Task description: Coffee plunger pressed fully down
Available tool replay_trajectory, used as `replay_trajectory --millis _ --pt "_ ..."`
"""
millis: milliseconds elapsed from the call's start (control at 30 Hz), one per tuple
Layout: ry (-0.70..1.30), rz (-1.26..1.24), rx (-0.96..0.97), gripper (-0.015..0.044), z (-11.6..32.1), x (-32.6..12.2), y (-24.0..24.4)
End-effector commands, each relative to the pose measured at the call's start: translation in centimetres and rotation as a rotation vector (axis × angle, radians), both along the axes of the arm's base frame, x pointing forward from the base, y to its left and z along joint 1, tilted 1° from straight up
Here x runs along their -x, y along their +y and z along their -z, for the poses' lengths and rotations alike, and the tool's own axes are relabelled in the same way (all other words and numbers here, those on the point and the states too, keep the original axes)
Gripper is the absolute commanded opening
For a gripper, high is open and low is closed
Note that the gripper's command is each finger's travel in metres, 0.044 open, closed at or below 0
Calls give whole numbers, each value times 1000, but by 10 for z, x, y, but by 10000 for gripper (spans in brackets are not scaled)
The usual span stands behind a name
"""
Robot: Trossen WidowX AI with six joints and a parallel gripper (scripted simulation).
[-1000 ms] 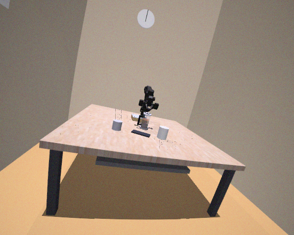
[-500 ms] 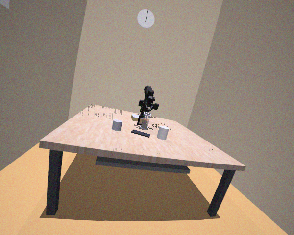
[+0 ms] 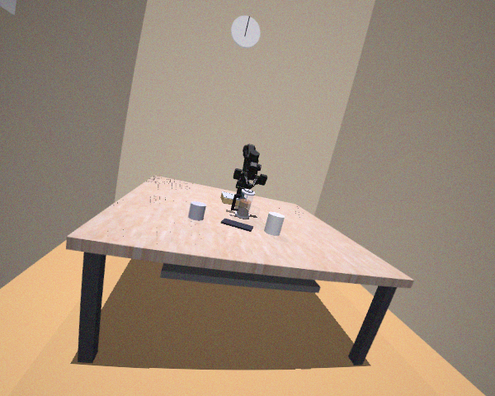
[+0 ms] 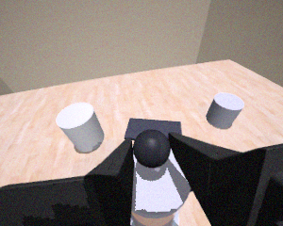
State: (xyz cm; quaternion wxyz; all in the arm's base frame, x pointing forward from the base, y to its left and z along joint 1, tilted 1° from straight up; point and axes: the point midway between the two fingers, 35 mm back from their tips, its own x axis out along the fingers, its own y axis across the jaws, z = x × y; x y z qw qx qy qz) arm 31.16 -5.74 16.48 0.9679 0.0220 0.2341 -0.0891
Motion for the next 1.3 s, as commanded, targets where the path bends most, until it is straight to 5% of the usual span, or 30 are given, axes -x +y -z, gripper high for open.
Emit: replay_trajectory --millis 0,233,633,800,1033,1267 --pt "0 0 0 131 0 0 0" --pt "0 0 0 131 0 0 0" --pt "0 0 0 440 0 0 0" --pt "2 -1 0 440 -7 2 1" --pt "23 -9 1 440 -71 37 10" --pt "25 -10 2 440 -73 41 11"
